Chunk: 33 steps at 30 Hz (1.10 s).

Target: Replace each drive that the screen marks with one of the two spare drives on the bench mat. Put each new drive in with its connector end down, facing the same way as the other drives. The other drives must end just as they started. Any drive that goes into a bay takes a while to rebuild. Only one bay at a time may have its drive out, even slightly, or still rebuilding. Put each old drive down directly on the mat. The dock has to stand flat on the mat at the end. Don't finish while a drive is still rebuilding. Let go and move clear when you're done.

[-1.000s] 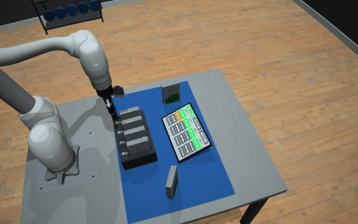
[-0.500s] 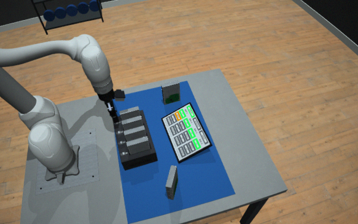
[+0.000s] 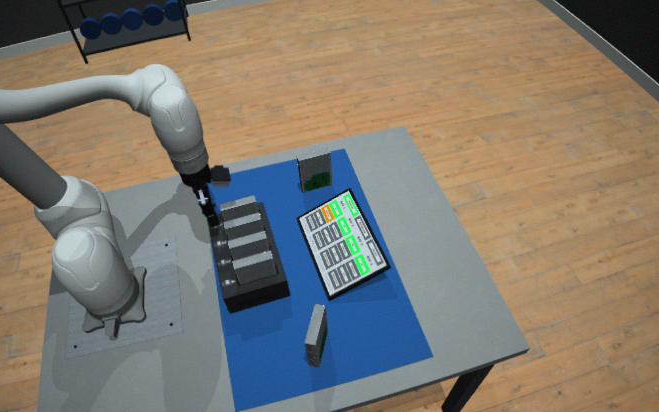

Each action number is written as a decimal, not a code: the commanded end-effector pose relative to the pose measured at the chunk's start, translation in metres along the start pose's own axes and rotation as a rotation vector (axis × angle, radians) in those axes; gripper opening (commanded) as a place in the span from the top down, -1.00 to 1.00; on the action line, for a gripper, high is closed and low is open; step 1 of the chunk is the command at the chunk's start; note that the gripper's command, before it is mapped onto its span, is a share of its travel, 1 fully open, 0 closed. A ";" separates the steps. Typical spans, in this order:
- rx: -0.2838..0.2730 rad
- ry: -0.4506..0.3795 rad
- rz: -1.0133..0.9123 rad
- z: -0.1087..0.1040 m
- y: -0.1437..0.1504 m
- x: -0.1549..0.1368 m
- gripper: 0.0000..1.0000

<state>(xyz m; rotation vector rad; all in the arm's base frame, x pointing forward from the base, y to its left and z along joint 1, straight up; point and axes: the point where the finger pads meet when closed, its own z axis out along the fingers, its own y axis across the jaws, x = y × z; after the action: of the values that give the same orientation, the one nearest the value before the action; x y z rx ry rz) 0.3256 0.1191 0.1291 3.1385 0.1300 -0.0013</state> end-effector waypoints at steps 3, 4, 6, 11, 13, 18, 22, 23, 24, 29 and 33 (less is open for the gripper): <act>0.000 0.001 0.000 0.000 0.000 0.000 0.80; 0.000 0.001 0.000 0.000 0.000 0.000 0.80; 0.000 0.001 0.000 0.000 0.000 0.000 0.80; 0.000 0.001 0.000 0.000 0.000 0.000 0.80; 0.000 0.001 0.000 0.000 0.000 0.000 0.80; 0.000 0.001 0.000 0.001 0.000 0.000 0.80; 0.000 0.001 0.000 0.002 0.000 0.000 0.80; 0.000 0.001 0.000 0.002 0.000 0.000 0.80; 0.000 0.001 0.000 0.003 0.000 0.000 0.80; 0.000 0.001 0.000 0.005 0.000 0.000 0.80; 0.000 0.001 0.000 0.006 0.000 0.000 0.80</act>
<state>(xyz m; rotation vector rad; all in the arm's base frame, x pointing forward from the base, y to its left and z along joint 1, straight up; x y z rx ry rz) 0.3256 0.1191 0.1234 3.1385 0.1300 -0.0013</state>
